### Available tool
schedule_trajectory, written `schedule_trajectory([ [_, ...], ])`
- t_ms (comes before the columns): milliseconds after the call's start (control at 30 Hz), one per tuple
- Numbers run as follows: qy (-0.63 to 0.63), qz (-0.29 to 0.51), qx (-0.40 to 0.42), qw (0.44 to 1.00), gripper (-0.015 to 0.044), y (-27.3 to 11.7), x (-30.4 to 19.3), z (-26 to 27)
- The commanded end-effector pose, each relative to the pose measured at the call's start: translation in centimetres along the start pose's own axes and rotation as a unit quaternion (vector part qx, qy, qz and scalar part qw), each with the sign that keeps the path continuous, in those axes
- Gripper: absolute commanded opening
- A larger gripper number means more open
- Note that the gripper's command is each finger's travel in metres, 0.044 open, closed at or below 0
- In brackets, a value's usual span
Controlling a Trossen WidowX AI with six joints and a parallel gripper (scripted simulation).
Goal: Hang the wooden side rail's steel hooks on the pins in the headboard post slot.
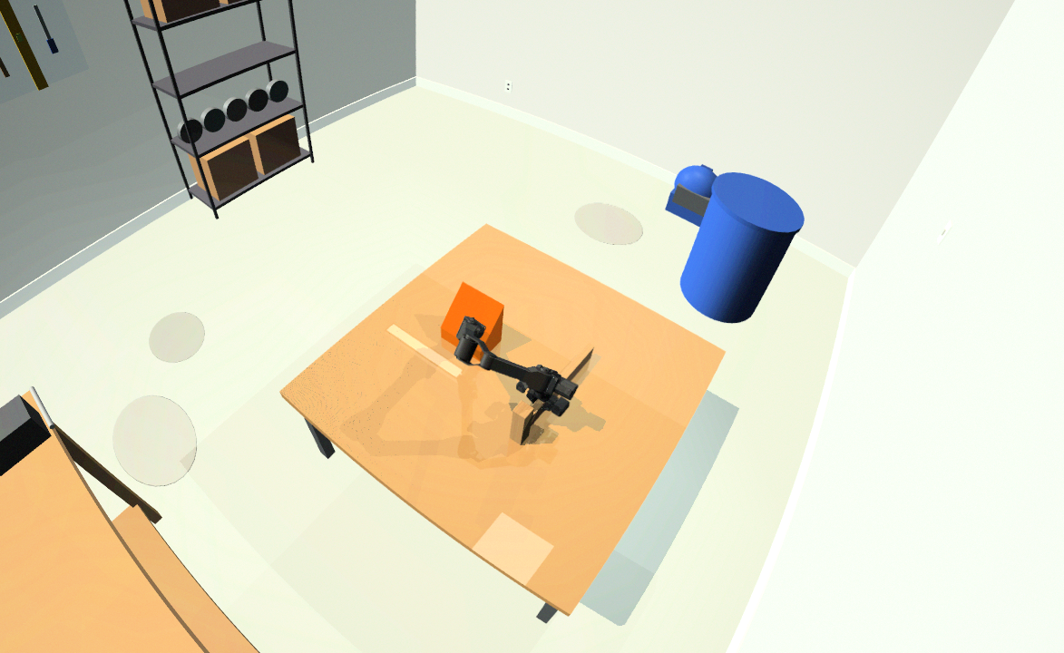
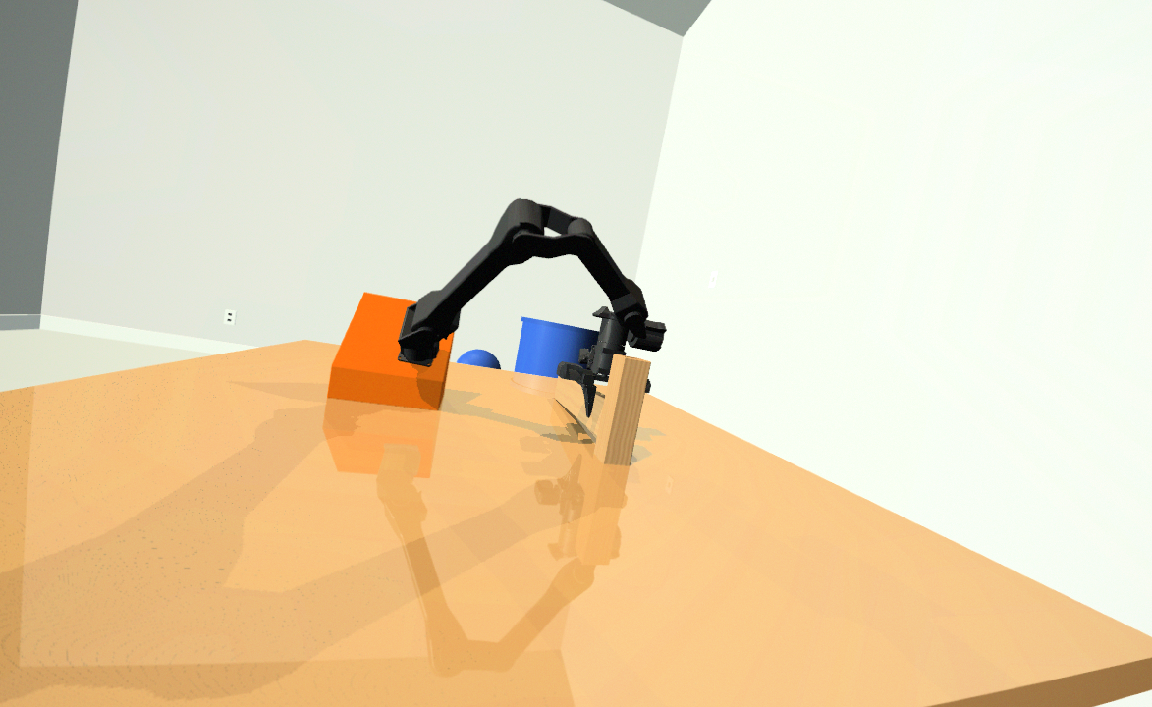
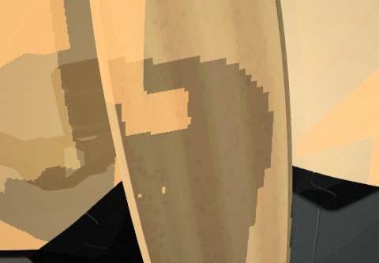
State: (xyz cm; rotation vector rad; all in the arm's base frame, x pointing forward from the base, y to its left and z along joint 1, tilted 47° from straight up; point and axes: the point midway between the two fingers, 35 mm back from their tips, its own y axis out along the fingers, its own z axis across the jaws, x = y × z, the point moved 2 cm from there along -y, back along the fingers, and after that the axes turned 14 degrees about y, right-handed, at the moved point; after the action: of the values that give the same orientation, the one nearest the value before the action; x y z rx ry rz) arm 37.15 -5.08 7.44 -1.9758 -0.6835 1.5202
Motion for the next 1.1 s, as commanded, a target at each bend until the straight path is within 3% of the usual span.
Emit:
schedule_trajectory([
  [0,-0.001,0.002,-0.005,1.0,0.0,-0.12,0.07,-0.11],
  [1033,-0.001,0.002,-0.005,1.0,0.0,0.38,0.06,-0.11],
  [1067,-0.002,0.001,-0.002,1.0,0.0026,0.34,0.07,-0.02],
])
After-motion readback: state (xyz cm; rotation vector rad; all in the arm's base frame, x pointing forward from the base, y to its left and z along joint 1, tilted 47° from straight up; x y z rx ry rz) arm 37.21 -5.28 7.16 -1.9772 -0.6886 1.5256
